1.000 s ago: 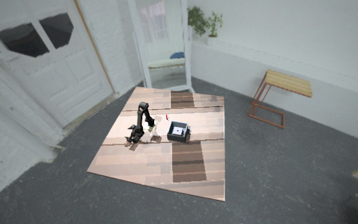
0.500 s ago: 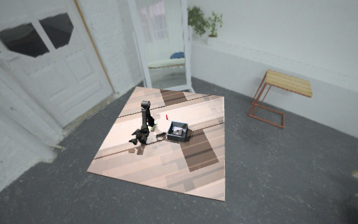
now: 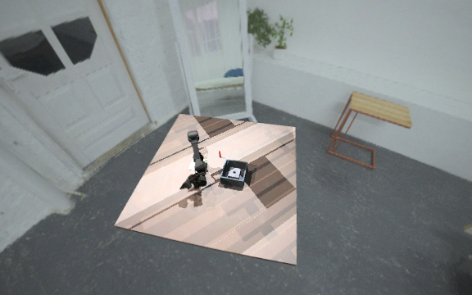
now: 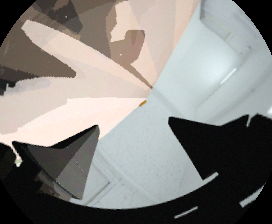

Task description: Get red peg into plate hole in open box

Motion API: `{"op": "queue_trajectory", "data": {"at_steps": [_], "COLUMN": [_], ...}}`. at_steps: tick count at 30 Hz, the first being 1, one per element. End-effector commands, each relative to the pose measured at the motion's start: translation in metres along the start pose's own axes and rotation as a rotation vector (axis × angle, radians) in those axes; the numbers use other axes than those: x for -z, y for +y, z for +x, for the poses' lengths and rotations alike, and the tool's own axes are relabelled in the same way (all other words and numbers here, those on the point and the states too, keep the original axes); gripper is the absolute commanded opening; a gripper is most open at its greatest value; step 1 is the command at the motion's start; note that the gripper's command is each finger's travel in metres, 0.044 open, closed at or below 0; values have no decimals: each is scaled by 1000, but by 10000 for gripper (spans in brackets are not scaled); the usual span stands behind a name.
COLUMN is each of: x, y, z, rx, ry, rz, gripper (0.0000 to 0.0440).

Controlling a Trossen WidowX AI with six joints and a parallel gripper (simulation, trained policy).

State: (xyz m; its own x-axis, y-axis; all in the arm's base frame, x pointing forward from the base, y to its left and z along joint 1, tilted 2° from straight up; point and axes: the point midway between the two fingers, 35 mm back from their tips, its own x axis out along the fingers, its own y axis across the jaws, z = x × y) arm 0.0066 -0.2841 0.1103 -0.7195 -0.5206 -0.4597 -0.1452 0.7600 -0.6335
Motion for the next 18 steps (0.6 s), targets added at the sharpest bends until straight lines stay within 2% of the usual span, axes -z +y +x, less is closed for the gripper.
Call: {"op": "queue_trajectory", "data": {"at_steps": [1, 10, 18], "x": [-10, -39, -56], "y": [-8, -14, -6], "z": [-20, -83, -145], "rx": [29, 54, 3], "ry": [-77, -301, -515], "rz": [91, 304, 467], "gripper": [440, 440, 440]}}
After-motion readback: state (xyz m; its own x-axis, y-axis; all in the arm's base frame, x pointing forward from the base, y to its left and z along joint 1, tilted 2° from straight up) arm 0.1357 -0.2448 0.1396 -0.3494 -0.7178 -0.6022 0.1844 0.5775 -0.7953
